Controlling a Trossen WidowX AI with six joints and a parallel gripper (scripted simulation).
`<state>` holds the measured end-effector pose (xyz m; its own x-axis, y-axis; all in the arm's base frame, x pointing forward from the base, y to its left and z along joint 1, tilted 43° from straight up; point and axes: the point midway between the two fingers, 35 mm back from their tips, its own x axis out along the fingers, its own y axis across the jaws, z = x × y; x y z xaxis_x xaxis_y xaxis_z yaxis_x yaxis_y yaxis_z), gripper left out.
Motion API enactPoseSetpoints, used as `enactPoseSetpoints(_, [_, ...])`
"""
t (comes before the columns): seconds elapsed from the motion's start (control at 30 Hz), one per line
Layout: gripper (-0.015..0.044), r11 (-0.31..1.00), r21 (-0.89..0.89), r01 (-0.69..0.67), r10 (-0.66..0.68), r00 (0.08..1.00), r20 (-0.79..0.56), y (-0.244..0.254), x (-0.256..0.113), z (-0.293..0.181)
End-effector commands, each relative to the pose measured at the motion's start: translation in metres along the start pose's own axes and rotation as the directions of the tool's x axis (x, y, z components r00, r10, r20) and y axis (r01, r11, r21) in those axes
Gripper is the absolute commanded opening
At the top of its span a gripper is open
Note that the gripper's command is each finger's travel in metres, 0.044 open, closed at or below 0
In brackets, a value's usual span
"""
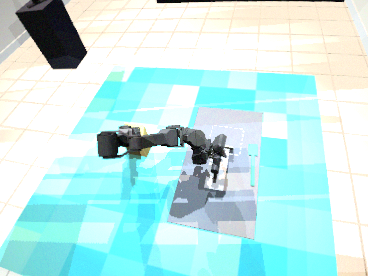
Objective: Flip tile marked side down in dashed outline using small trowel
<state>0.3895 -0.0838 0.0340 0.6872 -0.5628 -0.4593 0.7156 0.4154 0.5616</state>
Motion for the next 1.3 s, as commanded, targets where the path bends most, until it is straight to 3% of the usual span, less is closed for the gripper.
enactPoseSetpoints(0.0, [0.0000, 1.000, 0.004, -0.012, 0.012, 1.000, -0.003, 0.006, -0.002, -0.010])
enactPoseSetpoints(0.63, [0.0000, 1.000, 0.006, -0.012, 0.012, 1.000, -0.004, 0.004, 0.000, -0.041])
enactPoseSetpoints(1.27, [0.0000, 1.000, 0.004, -0.012, 0.012, 1.000, -0.003, 0.026, -0.019, 0.019])
